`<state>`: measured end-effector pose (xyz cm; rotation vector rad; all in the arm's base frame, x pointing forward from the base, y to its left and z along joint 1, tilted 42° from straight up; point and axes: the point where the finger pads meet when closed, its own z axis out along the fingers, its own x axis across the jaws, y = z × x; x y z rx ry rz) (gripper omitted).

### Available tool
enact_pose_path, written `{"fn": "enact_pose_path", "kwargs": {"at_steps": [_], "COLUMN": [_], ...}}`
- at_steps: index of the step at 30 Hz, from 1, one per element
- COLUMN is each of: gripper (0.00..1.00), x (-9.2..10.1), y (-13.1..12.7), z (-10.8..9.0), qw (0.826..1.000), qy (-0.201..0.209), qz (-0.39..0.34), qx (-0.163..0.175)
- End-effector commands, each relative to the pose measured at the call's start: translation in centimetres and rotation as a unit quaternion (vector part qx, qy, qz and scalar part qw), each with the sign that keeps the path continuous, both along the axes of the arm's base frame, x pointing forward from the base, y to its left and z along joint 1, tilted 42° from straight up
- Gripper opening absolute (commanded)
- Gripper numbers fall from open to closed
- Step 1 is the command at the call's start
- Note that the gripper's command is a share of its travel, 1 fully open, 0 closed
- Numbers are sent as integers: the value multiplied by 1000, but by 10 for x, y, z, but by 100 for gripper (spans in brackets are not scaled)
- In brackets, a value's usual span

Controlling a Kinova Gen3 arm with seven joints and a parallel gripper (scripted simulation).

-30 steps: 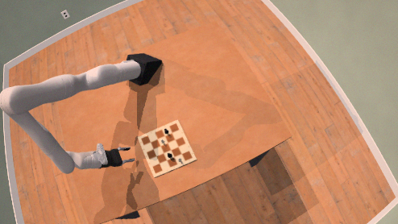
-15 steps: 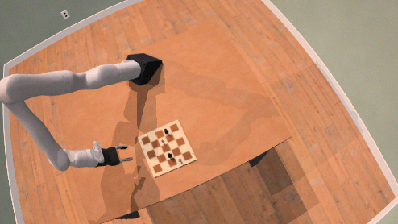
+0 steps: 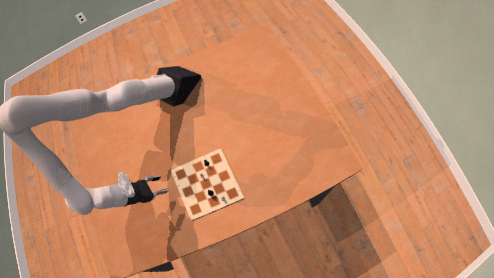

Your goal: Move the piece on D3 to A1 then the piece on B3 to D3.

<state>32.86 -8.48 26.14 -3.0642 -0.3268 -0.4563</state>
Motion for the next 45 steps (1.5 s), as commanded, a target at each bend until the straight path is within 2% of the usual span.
{"fn": "enact_pose_path", "kwargs": {"at_steps": [1, 4, 6, 7, 10, 12, 16, 19, 20, 21, 23, 27, 32, 35, 37, 38, 40, 43, 45], "gripper": [100, 100, 100, 100, 100, 100, 100, 100, 100, 100, 100, 100, 100, 100, 100, 100, 100, 100, 100], "x": [-5, -13, -13, -16, -23, -27, -29, -23, -23, -20, -20, -1, 28, 44, 53, 57, 57, 67, 72], "y": [14, 25, 25, 27, 36, 40, 46, 49, 48, 50, 50, 61, 85, 103, 114, 120, 120, 137, 144], "z": [-11, -22, -22, -25, -35, -40, -47, -49, -49, -48, -48, -45, -39, -34, -32, -31, -31, -30, -29], "qw": [997, 986, 986, 980, 953, 926, 855, 790, 781, 754, 754, 641, 504, 433, 392, 375, 375, 332, 312], "qy": [30, 61, 61, 72, 106, 129, 169, 193, 198, 205, 205, 227, 238, 239, 239, 238, 238, 231, 229], "qz": [70, 146, 146, 174, 267, 333, 458, 541, 552, 579, 579, 675, 757, 787, 801, 807, 807, 820, 825], "qx": [-22, -50, -50, -60, -95, -120, -173, -213, -217, -231, -231, -284, -341, -368, -383, -389, -389, -404, -411]}}
